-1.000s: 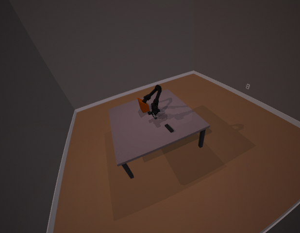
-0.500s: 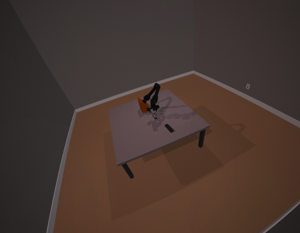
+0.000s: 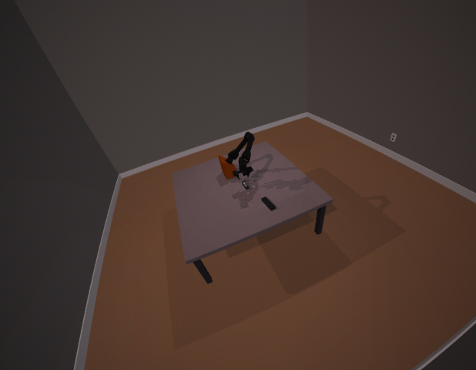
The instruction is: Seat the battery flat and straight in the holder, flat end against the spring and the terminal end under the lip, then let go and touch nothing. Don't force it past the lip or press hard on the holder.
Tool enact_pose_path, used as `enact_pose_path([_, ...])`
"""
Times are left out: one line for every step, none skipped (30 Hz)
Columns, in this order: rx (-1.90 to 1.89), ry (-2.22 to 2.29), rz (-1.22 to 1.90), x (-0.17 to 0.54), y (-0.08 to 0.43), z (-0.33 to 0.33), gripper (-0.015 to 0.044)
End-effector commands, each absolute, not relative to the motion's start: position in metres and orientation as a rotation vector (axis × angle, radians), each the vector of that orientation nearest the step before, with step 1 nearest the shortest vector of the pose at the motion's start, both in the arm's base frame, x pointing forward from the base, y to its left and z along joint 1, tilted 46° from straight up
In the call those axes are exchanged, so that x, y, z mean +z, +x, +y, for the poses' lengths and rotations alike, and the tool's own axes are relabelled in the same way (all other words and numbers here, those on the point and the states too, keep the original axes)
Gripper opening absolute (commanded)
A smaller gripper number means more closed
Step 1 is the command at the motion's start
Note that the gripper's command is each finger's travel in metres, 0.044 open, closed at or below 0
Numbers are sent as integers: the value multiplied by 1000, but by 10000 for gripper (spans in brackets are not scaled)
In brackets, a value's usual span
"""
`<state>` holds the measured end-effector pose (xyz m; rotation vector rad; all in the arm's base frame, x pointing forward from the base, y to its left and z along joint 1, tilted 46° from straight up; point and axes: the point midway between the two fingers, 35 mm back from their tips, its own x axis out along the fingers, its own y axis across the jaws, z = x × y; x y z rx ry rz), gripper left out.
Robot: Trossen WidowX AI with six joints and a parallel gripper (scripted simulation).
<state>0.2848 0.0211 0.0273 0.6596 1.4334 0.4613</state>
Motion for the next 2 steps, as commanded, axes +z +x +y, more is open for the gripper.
enact_pose_path([462,655,1434,27,285,21,440])
enact_pose_path([462,655,1434,27,285,21,440])
